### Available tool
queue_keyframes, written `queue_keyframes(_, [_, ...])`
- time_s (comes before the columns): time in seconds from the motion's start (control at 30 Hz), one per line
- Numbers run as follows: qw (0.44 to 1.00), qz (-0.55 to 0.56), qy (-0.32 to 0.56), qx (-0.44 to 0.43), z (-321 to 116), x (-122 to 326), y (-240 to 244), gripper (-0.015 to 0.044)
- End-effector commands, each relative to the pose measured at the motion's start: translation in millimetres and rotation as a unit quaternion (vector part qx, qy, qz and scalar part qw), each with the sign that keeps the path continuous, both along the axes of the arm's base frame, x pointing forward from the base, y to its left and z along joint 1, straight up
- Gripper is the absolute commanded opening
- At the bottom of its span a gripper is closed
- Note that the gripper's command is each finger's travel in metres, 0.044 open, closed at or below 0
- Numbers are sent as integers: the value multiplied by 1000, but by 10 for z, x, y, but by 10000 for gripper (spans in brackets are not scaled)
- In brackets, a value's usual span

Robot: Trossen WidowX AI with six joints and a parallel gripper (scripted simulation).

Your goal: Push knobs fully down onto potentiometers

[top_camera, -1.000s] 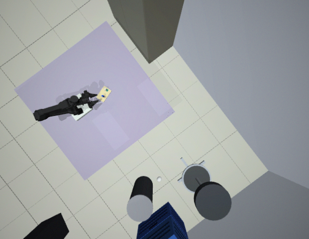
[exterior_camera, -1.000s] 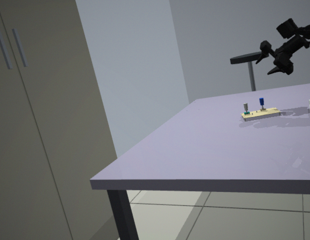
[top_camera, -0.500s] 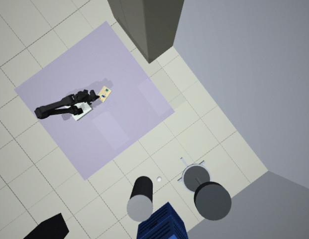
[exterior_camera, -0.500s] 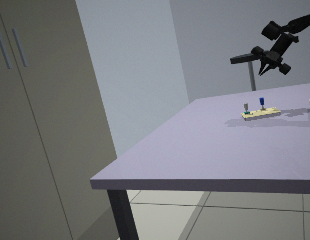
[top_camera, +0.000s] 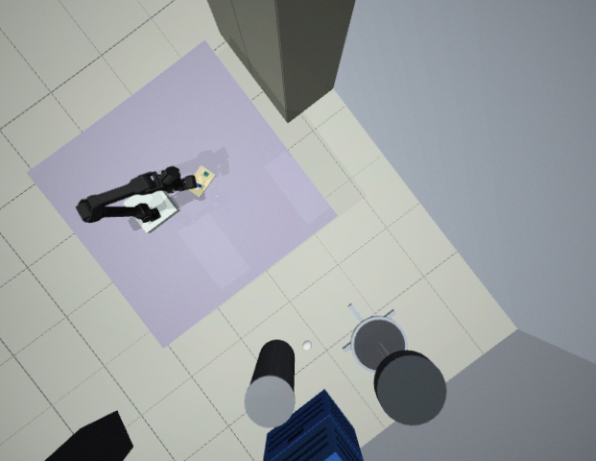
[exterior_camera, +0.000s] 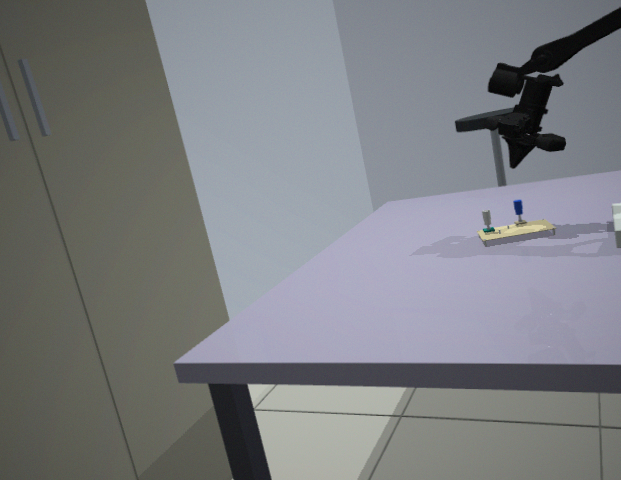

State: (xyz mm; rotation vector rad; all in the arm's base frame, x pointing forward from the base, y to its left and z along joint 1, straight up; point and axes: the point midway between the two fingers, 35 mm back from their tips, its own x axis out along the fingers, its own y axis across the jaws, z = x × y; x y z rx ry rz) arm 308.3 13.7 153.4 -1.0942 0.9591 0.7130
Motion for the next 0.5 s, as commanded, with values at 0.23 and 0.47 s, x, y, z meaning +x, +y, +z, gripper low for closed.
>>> queue_keyframes(0.23, [984, -124, 118, 42, -151, 53, 114, 0])
queue_keyframes(0.47, [958, -210, 191, 48, -249, 64, 188, 0])
